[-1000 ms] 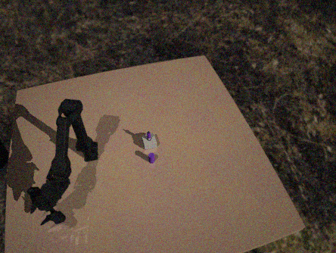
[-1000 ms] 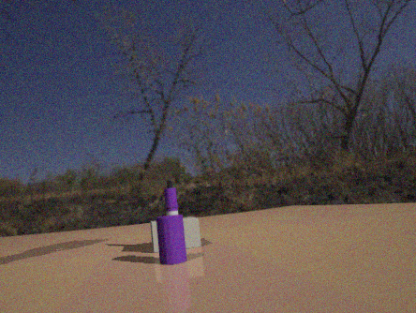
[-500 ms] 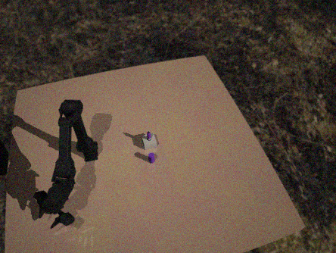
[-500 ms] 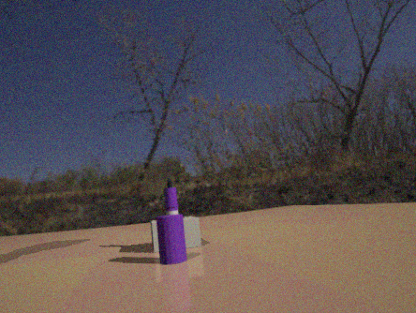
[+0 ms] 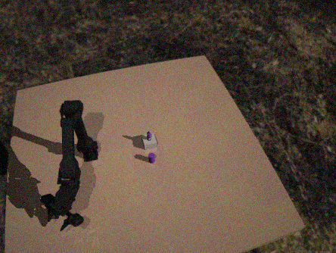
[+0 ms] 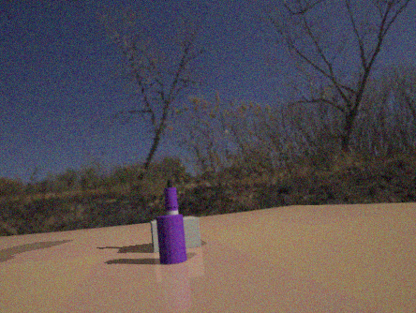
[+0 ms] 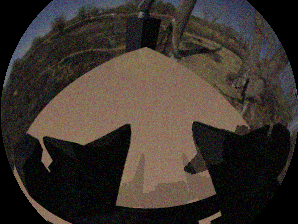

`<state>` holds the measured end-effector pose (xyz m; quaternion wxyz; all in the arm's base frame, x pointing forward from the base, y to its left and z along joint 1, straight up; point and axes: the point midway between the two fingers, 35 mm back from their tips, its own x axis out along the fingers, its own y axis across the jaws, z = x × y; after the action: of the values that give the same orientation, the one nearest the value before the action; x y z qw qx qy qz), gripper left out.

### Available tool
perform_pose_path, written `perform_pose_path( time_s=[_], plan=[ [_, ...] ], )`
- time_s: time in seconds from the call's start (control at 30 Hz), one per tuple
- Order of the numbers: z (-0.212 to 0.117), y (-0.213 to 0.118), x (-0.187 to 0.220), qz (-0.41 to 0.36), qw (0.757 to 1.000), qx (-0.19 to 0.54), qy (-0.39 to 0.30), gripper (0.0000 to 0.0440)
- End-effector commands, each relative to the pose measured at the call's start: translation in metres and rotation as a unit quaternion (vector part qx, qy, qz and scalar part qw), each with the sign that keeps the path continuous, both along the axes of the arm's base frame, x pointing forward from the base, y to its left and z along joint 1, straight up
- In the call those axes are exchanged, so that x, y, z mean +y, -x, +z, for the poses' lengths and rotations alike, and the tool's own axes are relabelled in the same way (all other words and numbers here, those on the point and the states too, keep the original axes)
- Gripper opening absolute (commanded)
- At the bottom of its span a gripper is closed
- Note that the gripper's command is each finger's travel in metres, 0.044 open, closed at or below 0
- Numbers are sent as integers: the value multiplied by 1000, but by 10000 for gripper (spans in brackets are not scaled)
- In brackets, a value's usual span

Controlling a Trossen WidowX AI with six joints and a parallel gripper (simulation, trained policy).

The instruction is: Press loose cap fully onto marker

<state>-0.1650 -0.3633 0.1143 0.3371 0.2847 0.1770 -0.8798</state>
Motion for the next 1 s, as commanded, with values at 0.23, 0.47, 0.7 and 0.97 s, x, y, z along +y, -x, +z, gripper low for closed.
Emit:
perform_pose_path(
  time_s=[0.23, 0.47, 0.7, 0.97],
  plan=[
    [-6, -25, -9, 18, 999, -30, -5, 310],
    [-8, -41, -15, 28, 998, -48, -8, 311],
    [-10, -58, -19, 37, 997, -66, -10, 311],
    [-12, -78, -24, 46, 995, -87, -14, 311]
  ],
)
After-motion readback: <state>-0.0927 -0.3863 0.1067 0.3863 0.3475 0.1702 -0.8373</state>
